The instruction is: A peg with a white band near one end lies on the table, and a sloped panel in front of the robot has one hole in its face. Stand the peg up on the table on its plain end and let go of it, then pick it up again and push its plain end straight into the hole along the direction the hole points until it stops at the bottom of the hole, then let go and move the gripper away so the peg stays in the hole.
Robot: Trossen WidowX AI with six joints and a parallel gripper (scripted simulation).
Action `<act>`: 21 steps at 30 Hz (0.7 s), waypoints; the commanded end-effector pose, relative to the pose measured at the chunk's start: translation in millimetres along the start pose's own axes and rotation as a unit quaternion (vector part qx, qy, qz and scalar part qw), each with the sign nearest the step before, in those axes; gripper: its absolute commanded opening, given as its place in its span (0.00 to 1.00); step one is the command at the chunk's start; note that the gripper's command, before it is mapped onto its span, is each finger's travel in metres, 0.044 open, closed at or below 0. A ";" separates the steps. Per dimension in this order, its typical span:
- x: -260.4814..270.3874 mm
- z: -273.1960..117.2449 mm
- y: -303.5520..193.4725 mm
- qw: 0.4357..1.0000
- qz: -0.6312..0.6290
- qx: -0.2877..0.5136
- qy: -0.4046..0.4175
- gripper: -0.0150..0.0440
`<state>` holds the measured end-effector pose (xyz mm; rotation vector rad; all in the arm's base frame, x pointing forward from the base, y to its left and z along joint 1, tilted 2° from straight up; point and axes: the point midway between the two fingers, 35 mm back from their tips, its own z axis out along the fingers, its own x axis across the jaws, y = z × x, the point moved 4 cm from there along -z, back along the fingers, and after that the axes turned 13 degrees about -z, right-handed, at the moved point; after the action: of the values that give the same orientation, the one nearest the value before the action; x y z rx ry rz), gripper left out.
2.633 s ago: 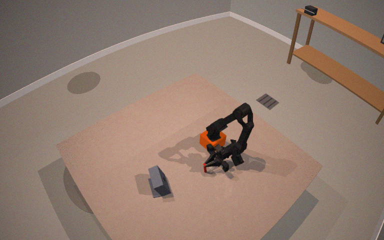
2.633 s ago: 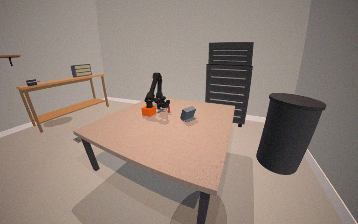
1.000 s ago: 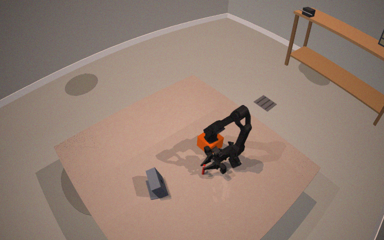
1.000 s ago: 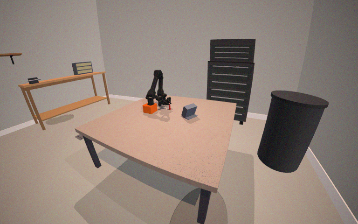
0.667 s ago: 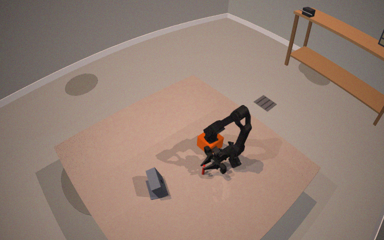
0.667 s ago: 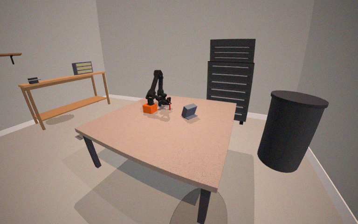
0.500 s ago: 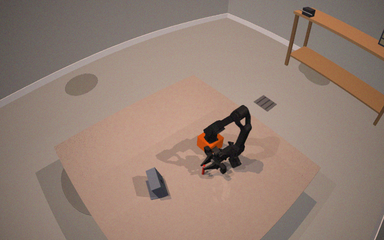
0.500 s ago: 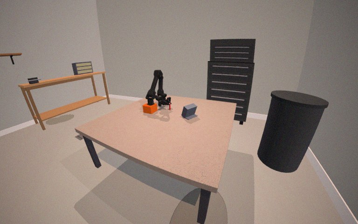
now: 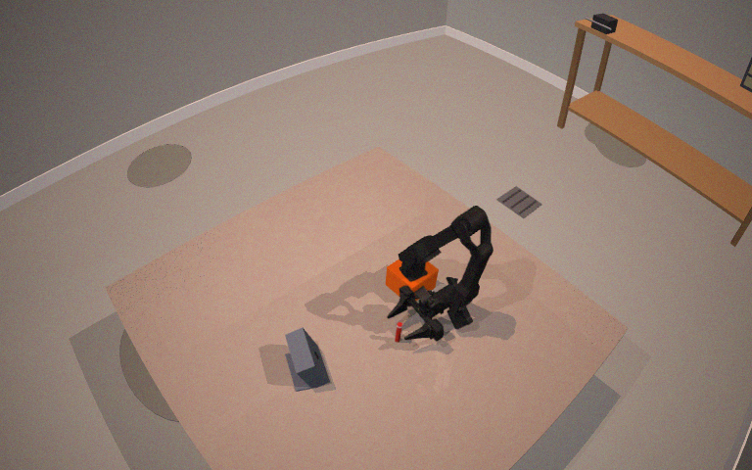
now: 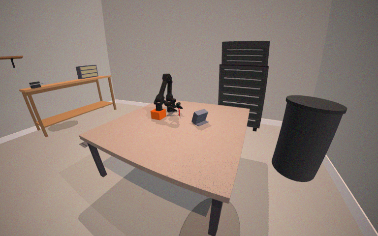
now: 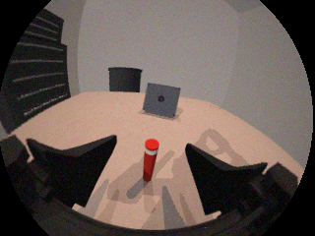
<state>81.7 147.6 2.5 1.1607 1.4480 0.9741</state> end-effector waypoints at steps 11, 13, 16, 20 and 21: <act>1.7 -18.4 76.2 0.999 -0.032 0.001 0.002 1.00; -3.8 -22.7 97.6 0.999 -0.041 0.002 0.002 1.00; -17.0 -28.3 129.3 0.999 -0.054 0.002 0.002 1.00; -32.1 -31.9 154.4 0.998 -0.066 0.002 0.003 1.00; -32.1 -31.9 154.4 0.998 -0.066 0.002 0.003 1.00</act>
<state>77.8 153.5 153.4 1.0635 1.5044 0.8994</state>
